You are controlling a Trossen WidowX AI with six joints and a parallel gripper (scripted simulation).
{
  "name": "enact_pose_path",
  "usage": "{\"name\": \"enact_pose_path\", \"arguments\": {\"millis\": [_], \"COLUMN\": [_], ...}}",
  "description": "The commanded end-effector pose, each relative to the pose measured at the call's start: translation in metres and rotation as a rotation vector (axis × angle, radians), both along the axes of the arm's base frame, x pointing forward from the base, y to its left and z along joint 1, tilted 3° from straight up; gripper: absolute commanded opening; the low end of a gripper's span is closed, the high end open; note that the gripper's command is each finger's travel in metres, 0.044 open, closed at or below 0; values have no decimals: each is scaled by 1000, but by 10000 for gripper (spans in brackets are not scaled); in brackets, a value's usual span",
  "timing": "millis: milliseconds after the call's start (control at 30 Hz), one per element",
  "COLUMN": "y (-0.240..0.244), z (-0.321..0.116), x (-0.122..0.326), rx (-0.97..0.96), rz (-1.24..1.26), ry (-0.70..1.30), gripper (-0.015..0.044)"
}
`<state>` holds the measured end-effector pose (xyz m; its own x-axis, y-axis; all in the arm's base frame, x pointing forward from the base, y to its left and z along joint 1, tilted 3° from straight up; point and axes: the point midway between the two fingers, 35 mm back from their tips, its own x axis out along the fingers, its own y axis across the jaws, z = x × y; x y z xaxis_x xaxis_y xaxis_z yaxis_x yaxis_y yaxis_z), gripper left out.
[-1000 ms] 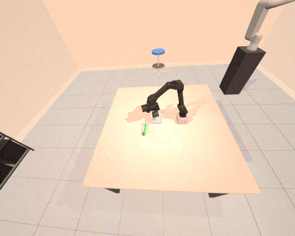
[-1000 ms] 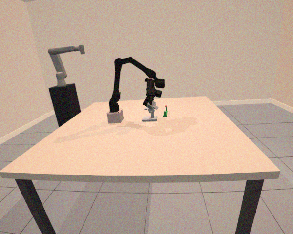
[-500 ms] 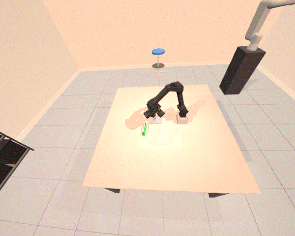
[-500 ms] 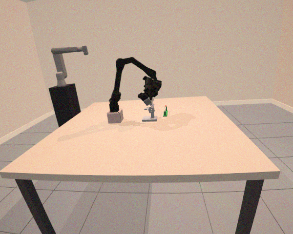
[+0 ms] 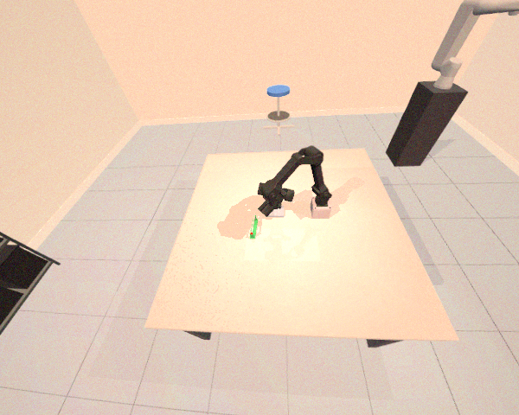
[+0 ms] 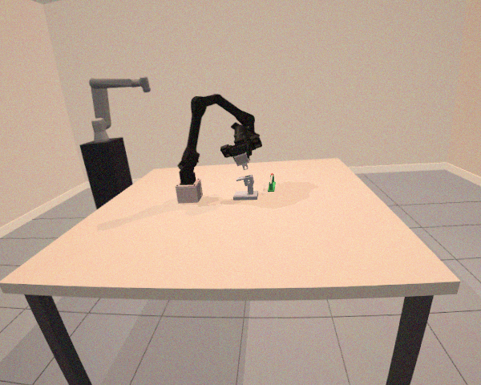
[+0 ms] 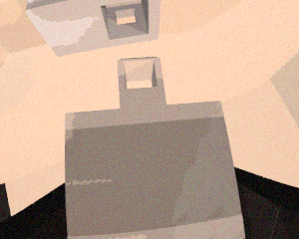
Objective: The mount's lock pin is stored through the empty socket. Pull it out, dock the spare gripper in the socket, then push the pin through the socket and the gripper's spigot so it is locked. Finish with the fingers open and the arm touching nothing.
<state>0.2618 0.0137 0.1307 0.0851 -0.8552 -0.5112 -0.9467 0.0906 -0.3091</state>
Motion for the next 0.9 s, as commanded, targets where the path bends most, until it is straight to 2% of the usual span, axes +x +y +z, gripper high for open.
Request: {"name": "enact_pose_path", "arguments": {"millis": [0,867], "y": [1,1], "z": [5,-24], "x": [1,9], "rx": [-24,-57], "rz": [32,36], "ry": [23,79], "gripper": [0,0]}}
